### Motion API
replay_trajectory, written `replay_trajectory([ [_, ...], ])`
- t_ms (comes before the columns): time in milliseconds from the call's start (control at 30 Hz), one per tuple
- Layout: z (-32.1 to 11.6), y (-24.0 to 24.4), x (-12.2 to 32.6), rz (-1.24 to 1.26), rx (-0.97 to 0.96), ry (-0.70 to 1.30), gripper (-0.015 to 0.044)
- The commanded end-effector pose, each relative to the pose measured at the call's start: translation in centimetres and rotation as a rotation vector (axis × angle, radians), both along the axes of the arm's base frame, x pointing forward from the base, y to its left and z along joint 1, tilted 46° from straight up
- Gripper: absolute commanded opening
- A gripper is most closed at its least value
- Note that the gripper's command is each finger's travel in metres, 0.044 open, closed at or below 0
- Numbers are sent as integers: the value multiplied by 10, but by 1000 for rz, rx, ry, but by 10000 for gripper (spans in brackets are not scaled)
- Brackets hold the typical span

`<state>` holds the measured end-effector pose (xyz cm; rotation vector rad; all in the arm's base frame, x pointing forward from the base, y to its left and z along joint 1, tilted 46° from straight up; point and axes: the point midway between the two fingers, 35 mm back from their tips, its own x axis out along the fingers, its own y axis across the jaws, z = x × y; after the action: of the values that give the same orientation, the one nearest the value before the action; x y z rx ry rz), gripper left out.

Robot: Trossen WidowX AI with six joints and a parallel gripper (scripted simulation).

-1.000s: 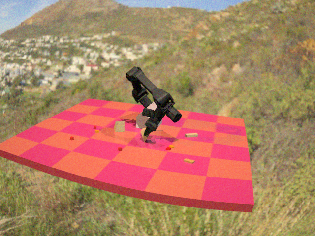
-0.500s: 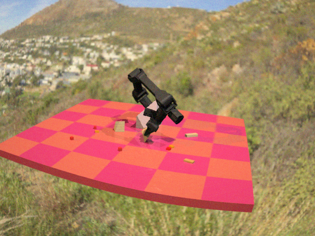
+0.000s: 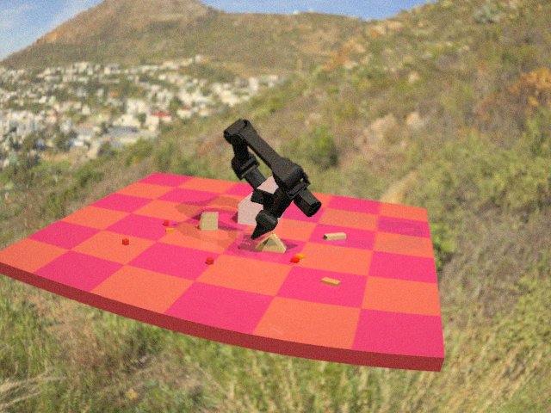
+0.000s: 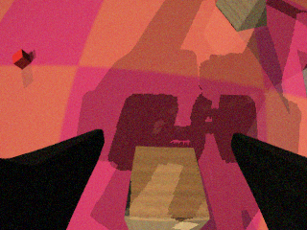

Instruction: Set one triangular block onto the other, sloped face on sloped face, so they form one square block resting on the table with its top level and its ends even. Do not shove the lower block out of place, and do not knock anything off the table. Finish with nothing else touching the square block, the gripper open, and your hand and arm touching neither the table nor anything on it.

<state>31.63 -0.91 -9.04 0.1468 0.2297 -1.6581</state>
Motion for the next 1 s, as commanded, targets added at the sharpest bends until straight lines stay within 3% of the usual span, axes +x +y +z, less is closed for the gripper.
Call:
replay_trajectory([
  [0, 14, 14, 3, 22, 23, 6, 440],
  [167, 71, 67, 6, 116, 115, 35, 440],
  [367, 73, 64, 6, 89, 160, 22, 440],
  [567, 57, 17, -14, -195, 659, 81, 440],
  [767, 59, -9, -4, -138, 1212, -59, 440],
  [833, 64, -15, 2, -77, 1308, -113, 440],
  [967, 65, -16, 2, -68, 1319, -120, 440],
])
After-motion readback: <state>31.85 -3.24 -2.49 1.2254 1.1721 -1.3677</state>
